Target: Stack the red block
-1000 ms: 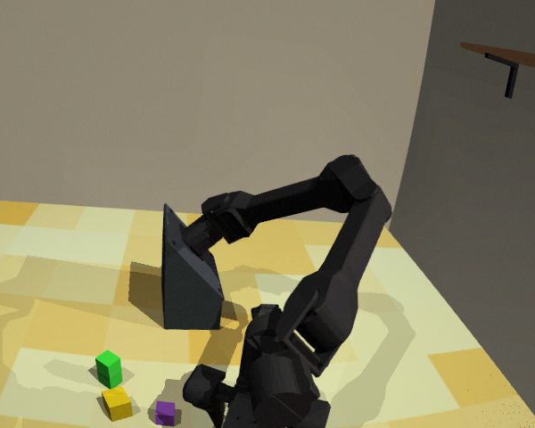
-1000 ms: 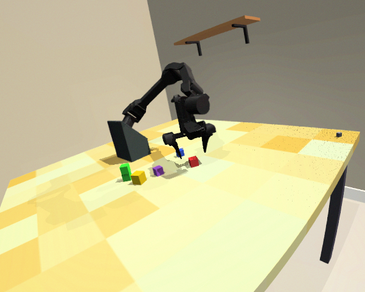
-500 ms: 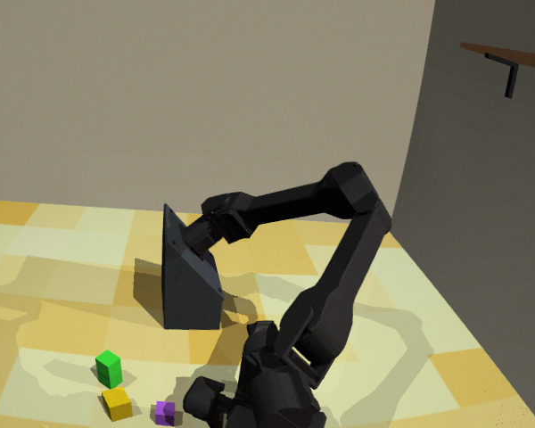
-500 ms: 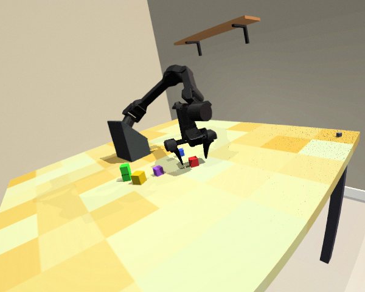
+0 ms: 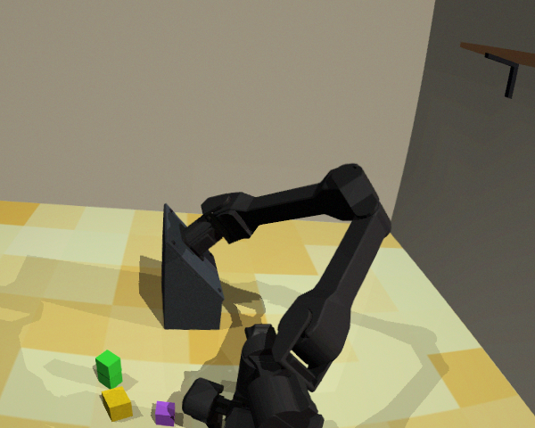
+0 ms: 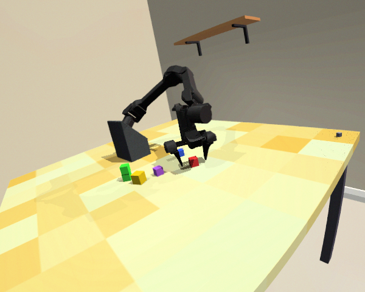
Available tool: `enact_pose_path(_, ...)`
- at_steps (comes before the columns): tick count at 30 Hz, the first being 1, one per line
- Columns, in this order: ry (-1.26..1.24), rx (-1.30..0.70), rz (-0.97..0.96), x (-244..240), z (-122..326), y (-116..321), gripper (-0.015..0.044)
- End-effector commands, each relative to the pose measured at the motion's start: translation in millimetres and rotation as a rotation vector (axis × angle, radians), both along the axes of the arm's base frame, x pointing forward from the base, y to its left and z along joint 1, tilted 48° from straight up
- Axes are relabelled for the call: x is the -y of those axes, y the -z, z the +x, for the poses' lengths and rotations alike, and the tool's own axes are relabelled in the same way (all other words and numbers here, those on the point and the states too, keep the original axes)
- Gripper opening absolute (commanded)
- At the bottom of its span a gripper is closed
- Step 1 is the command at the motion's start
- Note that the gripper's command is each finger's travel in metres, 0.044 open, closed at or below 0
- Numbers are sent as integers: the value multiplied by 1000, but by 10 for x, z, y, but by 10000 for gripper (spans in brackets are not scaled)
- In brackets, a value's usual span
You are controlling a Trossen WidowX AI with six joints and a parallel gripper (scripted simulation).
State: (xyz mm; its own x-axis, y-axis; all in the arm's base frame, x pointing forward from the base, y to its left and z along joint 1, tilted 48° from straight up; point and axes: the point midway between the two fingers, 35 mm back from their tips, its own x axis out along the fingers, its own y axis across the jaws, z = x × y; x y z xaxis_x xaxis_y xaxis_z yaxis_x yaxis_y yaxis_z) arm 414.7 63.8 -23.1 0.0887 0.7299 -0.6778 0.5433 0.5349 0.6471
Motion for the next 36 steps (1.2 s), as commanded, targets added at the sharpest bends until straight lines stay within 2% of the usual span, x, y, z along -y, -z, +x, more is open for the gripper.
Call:
enact_pose_path(1,4,-6,5,-1,-9,0,414)
enact_pose_path(12,4,-6,5,-1,-9,0,125)
enact_pose_path(18,4,-6,5,-1,-9,0,85)
enact_pose_path(21,4,-6,5,49,-10,-44,6)
enact_pose_path(36,4,-6,2,624,-71,-566,0)
